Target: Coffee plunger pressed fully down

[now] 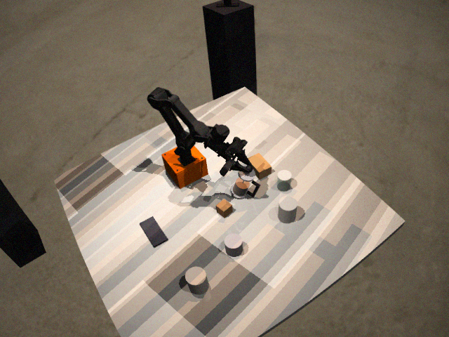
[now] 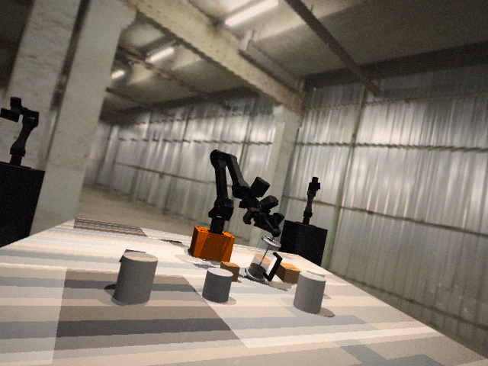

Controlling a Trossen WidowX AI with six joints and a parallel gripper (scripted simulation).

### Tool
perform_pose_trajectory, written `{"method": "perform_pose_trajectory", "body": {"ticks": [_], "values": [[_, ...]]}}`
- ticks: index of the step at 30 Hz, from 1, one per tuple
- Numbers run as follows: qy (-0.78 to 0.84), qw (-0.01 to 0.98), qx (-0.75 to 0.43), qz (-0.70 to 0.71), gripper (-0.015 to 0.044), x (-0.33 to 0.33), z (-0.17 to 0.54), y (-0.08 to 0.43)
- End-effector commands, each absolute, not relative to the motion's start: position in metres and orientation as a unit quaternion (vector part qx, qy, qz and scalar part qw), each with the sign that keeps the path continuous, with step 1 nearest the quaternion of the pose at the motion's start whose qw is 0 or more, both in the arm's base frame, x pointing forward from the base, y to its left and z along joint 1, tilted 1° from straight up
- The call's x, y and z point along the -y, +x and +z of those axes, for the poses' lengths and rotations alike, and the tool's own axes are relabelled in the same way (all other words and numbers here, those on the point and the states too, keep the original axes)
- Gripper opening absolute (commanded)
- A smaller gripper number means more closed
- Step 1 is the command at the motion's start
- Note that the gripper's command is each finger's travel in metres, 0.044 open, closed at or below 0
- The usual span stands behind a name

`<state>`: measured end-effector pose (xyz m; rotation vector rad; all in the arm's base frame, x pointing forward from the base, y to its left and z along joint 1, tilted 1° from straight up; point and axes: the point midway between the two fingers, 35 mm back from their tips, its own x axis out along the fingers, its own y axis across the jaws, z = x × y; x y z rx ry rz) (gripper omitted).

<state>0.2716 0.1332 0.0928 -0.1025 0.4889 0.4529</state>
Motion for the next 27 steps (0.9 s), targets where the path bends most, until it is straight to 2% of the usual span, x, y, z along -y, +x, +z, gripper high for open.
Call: {"method": "perform_pose_trajectory", "body": {"ticks": [1,27], "values": [[-0.049,0.941,-0.251,0.220,0.0127,-0.1332,0.0873,0.2713],[-0.051,0.943,-0.244,0.222,0.0127,-0.1348,0.0914,0.2746]]}}
